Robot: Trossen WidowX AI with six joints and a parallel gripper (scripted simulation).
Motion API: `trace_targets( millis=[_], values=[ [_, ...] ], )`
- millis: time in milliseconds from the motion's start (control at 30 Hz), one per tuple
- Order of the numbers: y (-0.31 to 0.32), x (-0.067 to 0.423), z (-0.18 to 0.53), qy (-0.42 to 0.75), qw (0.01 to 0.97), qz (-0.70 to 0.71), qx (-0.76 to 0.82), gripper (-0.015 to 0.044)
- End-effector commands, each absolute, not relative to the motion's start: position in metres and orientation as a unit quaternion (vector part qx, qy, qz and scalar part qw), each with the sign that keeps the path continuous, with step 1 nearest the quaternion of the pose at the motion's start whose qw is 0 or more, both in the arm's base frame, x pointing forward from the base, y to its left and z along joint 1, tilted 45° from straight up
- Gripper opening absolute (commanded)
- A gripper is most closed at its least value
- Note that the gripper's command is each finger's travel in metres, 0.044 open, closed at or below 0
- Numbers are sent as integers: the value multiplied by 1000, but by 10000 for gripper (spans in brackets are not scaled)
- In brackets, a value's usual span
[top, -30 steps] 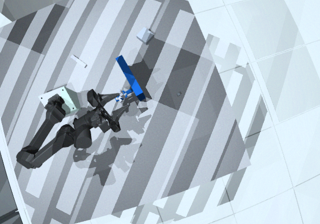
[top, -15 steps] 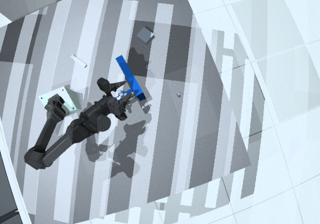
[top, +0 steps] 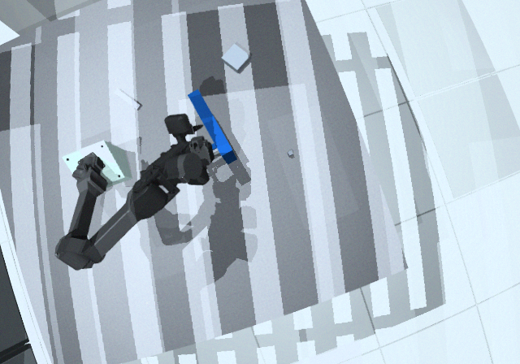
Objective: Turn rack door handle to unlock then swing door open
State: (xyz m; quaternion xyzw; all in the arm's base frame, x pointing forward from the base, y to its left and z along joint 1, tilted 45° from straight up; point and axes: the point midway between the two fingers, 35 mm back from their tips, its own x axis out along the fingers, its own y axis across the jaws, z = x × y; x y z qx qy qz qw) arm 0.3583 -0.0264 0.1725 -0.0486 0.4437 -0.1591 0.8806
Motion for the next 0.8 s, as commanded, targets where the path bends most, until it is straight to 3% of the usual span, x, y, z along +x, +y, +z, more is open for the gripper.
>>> trace_targets(
  millis=[0,767],
  values=[
    [-30,355,161,488,851,-181,-67,282],
    [-53,326,128,683,641,-268,-226,282]
  ],
)
